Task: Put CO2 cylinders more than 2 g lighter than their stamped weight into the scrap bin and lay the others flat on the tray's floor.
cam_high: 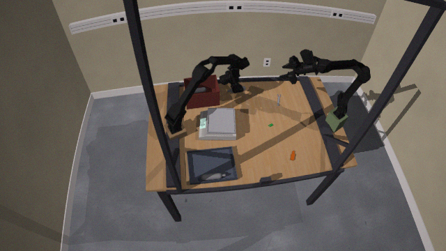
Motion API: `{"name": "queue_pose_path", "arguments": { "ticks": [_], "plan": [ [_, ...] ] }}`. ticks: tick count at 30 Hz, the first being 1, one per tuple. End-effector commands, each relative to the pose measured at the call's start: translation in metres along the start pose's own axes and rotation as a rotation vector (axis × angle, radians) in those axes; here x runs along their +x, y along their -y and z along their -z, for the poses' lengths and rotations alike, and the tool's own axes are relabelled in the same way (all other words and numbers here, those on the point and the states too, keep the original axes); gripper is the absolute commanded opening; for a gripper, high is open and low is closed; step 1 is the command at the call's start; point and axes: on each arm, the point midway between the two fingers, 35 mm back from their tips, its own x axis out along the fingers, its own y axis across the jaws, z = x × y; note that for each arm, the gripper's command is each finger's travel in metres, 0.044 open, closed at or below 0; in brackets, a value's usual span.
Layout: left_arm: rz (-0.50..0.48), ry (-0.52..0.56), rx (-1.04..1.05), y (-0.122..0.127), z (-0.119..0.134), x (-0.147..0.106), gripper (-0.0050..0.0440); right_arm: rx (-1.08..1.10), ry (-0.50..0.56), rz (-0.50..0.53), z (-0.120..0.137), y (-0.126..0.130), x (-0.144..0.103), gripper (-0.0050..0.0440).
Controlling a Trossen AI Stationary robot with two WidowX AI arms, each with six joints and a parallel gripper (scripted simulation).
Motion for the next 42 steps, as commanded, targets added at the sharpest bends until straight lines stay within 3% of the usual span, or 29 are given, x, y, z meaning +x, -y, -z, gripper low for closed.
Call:
{"name": "queue_pose_path", "arguments": {
  "ticks": [1,3,9,13,15,26,28,33,42],
  "plan": [
    [0.021,-0.042,-0.003,0.003,0.007,-0.021,0.0034,-0.002,0.026,0.000,-0.009,0.000,-0.005,0.0440],
    [0.027,-0.052,-0.003,0.004,0.007,-0.036,0.0000,-0.002,0.026,0.000,-0.009,0.000,-0.005,0.0440],
    [0.027,-0.052,-0.003,0.003,0.005,-0.072,-0.0003,-0.002,0.026,0.000,-0.009,0.000,-0.005,0.0440],
    [0.011,-0.027,-0.003,0.000,0.003,-0.062,-0.0003,-0.002,0.026,0.000,-0.009,0.000,-0.005,0.0440],
    [0.016,-0.045,-0.001,-0.008,0.003,-0.073,-0.0004,0.015,0.024,-0.002,-0.009,0.000,-0.004,0.0440],
    [-0.017,-0.044,0.012,-0.107,-0.027,-0.111,-0.0050,0.470,0.019,-0.066,-0.016,-0.031,0.013,0.0440],
    [-0.017,-0.044,0.012,-0.107,-0.027,-0.111,-0.0050,0.470,0.019,-0.066,-0.016,-0.031,0.013,0.0440],
    [-0.030,-0.043,0.018,-0.145,-0.050,-0.123,-0.0050,0.722,0.000,-0.100,-0.017,-0.048,0.021,0.0440],
    [-0.045,-0.039,0.025,-0.186,-0.084,-0.132,-0.0050,1.094,-0.045,-0.145,-0.017,-0.075,0.032,0.0440]
  ]
}}
